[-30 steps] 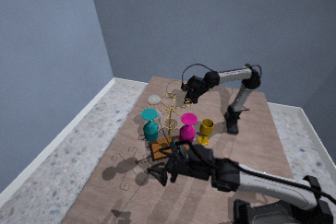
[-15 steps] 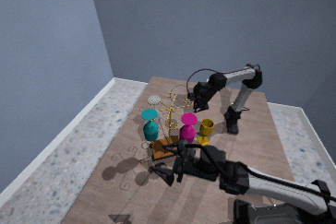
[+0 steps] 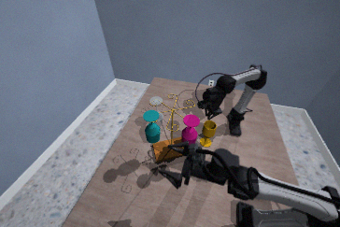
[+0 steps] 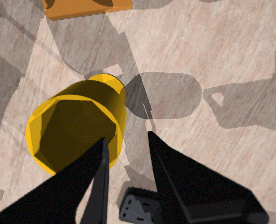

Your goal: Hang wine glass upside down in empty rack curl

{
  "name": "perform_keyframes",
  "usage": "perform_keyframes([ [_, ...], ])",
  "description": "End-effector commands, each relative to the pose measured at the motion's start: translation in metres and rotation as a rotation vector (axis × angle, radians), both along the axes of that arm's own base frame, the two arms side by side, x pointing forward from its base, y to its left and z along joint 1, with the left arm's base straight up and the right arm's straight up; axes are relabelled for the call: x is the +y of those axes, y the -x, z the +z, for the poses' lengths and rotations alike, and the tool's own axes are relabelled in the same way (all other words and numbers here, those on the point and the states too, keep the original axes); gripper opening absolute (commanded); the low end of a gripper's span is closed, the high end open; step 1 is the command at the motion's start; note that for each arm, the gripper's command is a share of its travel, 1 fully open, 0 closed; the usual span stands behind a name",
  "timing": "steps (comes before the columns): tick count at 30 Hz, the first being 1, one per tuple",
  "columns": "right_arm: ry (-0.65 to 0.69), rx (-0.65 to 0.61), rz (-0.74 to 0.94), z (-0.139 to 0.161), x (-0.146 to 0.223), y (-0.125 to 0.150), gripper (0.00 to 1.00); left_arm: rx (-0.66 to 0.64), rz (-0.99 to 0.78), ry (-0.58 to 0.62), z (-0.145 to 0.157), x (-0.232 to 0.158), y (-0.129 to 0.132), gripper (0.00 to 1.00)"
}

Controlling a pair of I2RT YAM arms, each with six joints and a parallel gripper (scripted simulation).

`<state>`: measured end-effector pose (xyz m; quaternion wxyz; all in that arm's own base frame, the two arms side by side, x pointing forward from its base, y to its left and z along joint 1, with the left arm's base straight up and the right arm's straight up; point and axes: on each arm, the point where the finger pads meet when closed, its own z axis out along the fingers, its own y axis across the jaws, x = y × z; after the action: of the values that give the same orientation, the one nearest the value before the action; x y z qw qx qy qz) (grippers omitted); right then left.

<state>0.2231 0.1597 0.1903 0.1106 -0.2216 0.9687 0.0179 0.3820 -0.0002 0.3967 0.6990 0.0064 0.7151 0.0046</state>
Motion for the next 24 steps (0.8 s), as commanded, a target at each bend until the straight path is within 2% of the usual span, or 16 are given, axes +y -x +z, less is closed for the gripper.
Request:
perform_keyframes([
  [1, -0.028, 0.020, 0.020, 0.012, 0.003, 0.015, 0.31, -0.051, 0.004, 0.033, 0.011, -0.002, 0.007, 1.00],
  [5, -0.023, 0.011, 0.013, 0.010, 0.004, 0.009, 0.31, 0.028, 0.011, 0.027, -0.014, 0.001, -0.003, 1.00],
  [7, -0.023, 0.011, 0.013, 0.010, 0.004, 0.009, 0.31, 0.028, 0.011, 0.027, -0.014, 0.001, -0.003, 1.00],
  [8, -0.011, 0.009, 0.023, 0.007, 0.003, 0.010, 0.31, -0.005, 0.003, 0.013, 0.000, 0.000, 0.004, 1.00],
  [17, -0.009, 0.028, 0.027, -0.023, 0.008, 0.001, 0.31, 0.005, 0.002, 0.011, -0.005, -0.001, 0.004, 1.00],
  [24, 0.000, 0.034, 0.031, -0.028, 0.007, 0.003, 0.31, 0.005, 0.002, 0.011, -0.005, -0.001, 0.004, 1.00],
])
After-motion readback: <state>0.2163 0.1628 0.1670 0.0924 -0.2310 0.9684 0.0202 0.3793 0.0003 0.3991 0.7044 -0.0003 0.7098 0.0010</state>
